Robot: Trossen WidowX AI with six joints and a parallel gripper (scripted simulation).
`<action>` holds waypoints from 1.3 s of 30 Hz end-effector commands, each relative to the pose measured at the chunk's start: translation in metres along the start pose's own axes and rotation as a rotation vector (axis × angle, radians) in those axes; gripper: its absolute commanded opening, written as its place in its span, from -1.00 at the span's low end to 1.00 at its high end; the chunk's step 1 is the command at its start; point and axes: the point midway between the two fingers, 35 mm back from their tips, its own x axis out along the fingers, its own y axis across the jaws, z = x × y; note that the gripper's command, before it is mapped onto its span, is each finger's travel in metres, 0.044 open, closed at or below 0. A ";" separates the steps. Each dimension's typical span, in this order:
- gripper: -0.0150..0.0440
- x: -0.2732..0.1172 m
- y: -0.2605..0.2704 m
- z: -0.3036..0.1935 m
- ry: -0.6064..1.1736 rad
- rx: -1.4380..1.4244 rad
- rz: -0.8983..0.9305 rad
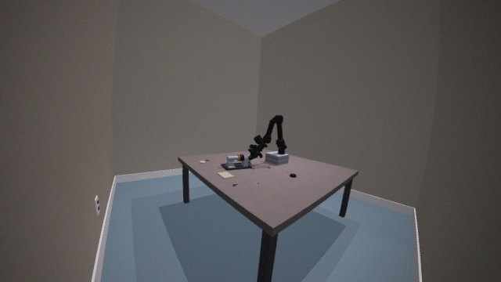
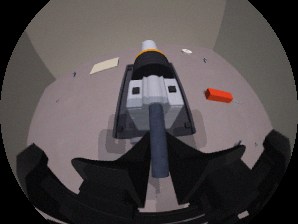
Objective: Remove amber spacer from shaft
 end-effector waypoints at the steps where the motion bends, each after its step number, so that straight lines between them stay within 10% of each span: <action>1: -0.49 -0.001 0.000 0.000 0.000 -0.002 0.002; 39: -0.49 -0.004 0.000 -0.004 0.000 -0.002 0.002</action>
